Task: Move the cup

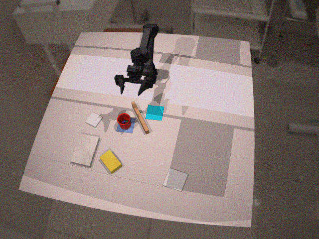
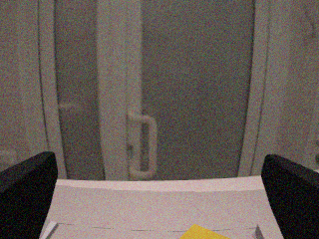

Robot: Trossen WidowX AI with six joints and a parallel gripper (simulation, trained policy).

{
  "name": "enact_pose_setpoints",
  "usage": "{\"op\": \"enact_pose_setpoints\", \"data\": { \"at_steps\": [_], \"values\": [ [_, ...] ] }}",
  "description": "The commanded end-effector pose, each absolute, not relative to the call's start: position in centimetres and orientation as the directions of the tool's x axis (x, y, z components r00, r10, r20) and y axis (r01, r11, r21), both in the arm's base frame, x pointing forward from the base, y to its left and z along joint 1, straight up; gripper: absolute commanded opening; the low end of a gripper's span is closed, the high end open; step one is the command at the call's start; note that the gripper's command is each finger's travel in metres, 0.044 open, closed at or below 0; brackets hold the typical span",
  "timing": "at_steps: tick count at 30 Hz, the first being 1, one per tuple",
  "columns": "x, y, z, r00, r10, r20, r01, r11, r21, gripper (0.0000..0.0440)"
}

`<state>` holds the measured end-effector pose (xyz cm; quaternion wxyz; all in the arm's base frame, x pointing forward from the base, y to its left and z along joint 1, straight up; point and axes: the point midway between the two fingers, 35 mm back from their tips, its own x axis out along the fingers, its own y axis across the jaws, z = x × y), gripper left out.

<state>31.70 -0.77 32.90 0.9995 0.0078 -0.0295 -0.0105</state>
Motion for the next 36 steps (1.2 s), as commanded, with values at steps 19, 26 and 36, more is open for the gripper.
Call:
{"op": "enact_pose_setpoints", "data": {
  "at_steps": [19,26,36],
  "values": [
    [33.4,1.0,30.8,0.987,0.008,-0.16,0.007,0.996,0.093,0.0077],
    [34.3,2.0,30.0,0.966,0.034,-0.257,-0.001,0.992,0.129,0.0096],
    [35.2,3.2,28.7,0.915,0.055,-0.4,0.015,0.985,0.171,0.0093]
  ]
}}
